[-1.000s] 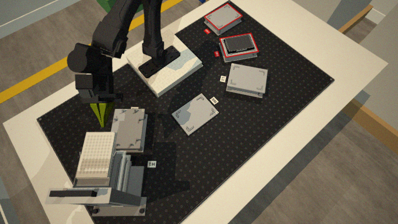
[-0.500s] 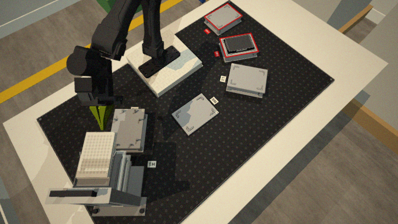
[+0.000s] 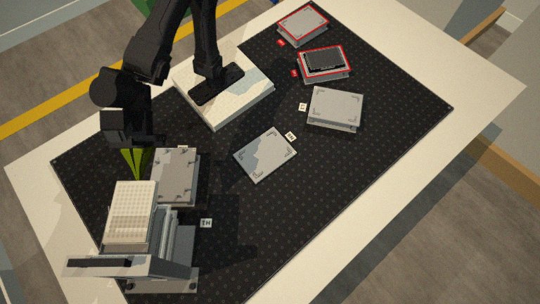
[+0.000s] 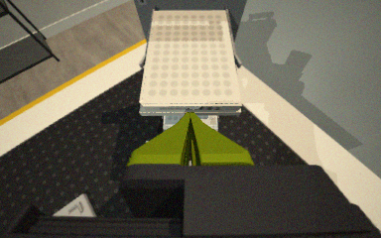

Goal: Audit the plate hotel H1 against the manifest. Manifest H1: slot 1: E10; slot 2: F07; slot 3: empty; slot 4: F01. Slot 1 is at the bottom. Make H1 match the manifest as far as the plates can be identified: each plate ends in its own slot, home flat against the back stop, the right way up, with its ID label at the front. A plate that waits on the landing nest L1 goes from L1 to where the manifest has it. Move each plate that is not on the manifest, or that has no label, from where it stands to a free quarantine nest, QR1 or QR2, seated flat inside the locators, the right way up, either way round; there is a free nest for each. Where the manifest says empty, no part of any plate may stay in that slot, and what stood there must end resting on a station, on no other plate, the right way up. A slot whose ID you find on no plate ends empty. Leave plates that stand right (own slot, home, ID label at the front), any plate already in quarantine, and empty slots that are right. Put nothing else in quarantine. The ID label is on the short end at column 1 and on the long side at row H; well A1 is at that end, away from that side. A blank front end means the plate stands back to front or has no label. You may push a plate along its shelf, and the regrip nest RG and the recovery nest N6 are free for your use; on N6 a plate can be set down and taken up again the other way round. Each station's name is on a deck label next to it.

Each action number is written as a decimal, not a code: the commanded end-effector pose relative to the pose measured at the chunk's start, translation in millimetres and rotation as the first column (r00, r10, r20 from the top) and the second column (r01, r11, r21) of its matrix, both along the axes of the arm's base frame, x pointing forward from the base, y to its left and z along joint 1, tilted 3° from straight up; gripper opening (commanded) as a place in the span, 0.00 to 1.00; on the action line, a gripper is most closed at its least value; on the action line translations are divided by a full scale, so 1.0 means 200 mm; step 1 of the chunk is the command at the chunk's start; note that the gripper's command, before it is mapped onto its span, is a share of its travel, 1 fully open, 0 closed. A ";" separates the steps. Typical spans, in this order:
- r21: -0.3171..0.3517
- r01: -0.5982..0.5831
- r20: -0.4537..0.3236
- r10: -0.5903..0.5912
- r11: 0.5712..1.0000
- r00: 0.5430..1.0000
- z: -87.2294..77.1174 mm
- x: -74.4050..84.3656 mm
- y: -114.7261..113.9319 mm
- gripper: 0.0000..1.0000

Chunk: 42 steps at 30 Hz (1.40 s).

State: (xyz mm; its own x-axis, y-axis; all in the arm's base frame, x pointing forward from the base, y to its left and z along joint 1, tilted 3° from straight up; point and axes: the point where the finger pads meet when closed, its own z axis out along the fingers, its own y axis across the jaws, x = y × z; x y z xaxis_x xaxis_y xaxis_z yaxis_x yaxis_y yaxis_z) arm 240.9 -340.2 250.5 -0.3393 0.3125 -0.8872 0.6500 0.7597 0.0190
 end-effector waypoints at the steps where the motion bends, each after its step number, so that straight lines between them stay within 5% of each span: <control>1: -0.017 0.001 0.009 -0.001 1.000 1.000 0.04 0.00 -0.01 0.00; 42: -0.018 0.001 0.010 -0.001 1.000 1.000 0.05 0.10 -0.09 0.00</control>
